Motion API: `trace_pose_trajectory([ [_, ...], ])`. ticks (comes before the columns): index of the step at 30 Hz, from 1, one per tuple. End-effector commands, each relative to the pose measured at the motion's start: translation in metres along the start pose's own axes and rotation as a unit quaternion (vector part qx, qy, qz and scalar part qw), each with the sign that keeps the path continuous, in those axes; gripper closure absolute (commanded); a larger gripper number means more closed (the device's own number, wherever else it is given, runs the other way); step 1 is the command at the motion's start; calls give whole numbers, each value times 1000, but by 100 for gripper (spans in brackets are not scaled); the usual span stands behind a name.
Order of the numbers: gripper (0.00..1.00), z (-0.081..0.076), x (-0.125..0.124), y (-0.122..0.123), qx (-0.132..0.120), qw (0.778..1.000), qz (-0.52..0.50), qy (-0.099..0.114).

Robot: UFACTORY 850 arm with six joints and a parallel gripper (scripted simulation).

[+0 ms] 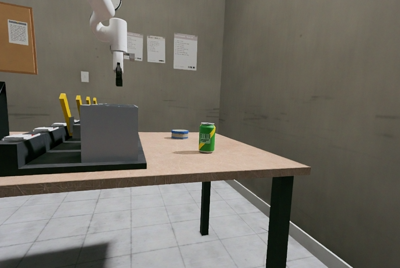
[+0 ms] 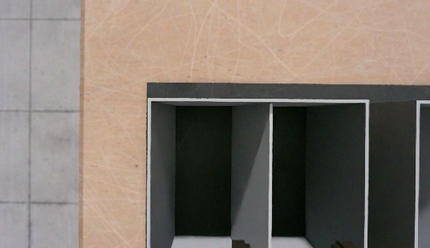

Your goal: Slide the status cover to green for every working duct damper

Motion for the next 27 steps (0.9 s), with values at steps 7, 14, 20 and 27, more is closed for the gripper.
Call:
trace_pose_trajectory([
  [7,61,-1,0,-1,1,1000,0,-1],
  [14,100,-1,0,-1,1,1000,0,-1],
  [20,100,-1,0,-1,1,1000,0,-1],
  [27,100,-1,0,-1,1,1000,0,-1],
])
Point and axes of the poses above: the point where the finger pads meet when closed, its own z axis out along the fingers, its own x axis across the jaws, y = z × x, the point moved 5 cm from there along -z, back along the fingers, and after that the axes turned 7 degrees about z, right-handed, at the moved point
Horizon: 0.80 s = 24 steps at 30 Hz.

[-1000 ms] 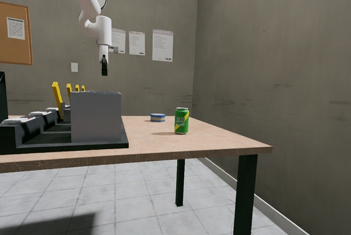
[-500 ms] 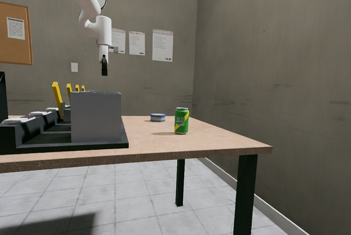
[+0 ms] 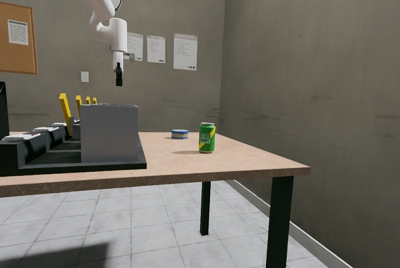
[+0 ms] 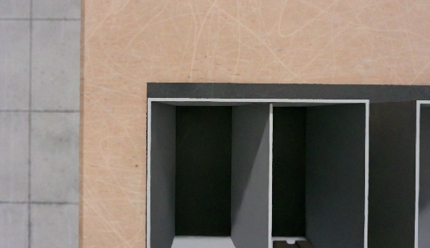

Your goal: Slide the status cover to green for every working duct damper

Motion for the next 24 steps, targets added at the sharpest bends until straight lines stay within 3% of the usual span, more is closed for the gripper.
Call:
trace_pose_trajectory([
  [1,100,-1,0,-1,1,1000,0,-1],
  [24,100,-1,0,0,1,1000,-9,-1],
])
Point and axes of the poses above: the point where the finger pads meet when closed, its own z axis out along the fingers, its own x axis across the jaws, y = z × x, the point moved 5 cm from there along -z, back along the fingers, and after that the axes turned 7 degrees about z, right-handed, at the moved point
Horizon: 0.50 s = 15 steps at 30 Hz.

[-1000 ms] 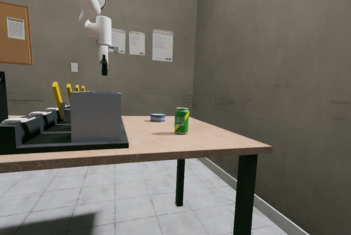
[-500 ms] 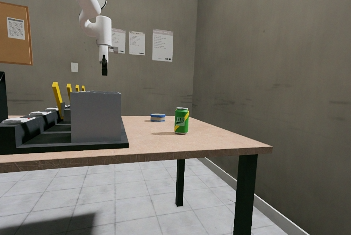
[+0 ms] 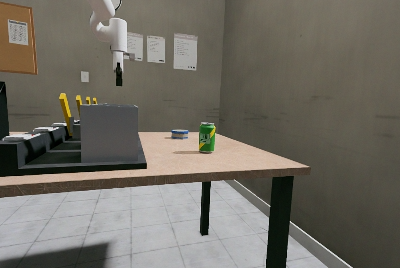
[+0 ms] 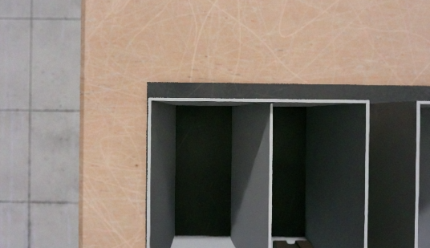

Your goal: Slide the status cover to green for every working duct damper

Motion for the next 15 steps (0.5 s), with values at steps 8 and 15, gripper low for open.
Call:
trace_pose_trajectory([
  [8,100,-1,0,0,1,994,-111,-1],
  [15,100,-1,0,0,1,974,-228,-1],
])
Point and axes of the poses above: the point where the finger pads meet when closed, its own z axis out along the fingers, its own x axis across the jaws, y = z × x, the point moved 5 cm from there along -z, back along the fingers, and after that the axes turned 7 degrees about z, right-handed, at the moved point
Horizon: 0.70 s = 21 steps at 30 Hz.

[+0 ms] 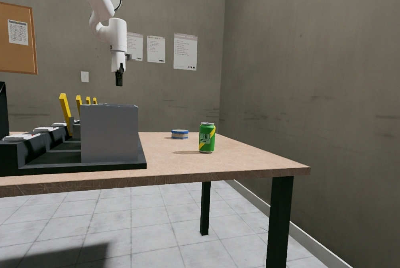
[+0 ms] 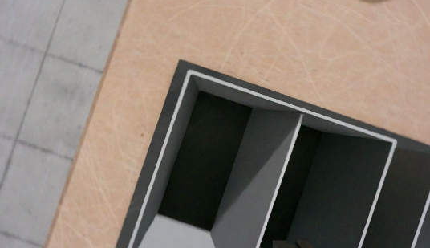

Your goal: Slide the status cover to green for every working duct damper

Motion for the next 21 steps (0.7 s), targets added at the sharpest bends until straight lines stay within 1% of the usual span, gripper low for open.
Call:
trace_pose_trajectory([
  [1,100,-1,0,-1,-2,997,-83,-2],
  [3,100,-1,0,-1,-2,993,-117,-2],
  [5,100,-1,0,-1,-2,993,-117,-2],
  [6,100,-1,0,-1,-2,987,-158,-2],
  [10,100,-1,0,-1,-2,975,-223,-2],
  [15,100,-1,0,-1,-2,952,-307,-2],
  [20,100,-1,0,0,-2,922,-387,-2],
  [21,100,-1,0,0,-2,922,-387,-2],
])
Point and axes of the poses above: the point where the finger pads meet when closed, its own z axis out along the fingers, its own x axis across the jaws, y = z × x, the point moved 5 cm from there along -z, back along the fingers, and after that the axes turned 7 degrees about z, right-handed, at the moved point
